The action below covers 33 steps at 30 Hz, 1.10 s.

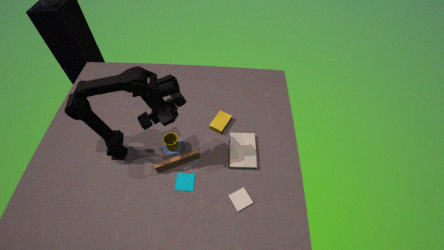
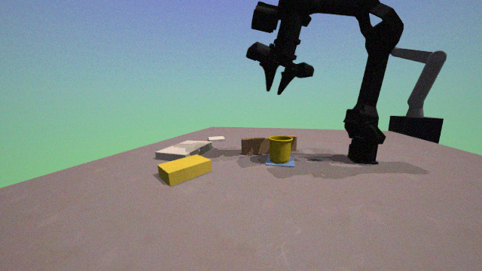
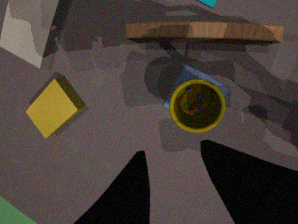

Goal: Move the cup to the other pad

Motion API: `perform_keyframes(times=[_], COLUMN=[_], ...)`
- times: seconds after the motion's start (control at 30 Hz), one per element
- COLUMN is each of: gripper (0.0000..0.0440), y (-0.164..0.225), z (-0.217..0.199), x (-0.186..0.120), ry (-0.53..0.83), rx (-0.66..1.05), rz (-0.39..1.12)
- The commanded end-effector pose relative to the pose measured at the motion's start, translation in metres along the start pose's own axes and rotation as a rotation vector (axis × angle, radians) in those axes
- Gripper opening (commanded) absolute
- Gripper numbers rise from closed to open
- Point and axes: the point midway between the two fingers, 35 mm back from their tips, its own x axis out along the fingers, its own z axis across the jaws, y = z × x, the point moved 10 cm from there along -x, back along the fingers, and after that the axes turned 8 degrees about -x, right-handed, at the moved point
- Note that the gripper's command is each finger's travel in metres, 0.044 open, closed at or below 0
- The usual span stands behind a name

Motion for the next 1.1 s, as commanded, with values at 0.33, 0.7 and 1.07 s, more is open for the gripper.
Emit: perform_keyframes(times=[0.33, 0.7, 1.07], gripper=[0.0157, 0.0167, 0.0179], y=[-0.004, -0.004, -0.001], z=[-0.002, -0.006, -0.011], x=[0.027, 0.053, 0.081], ry=[0.186, 0.301, 0.384], rx=[0.060, 0.106, 0.141], rz=[0.068, 0.095, 0.106])
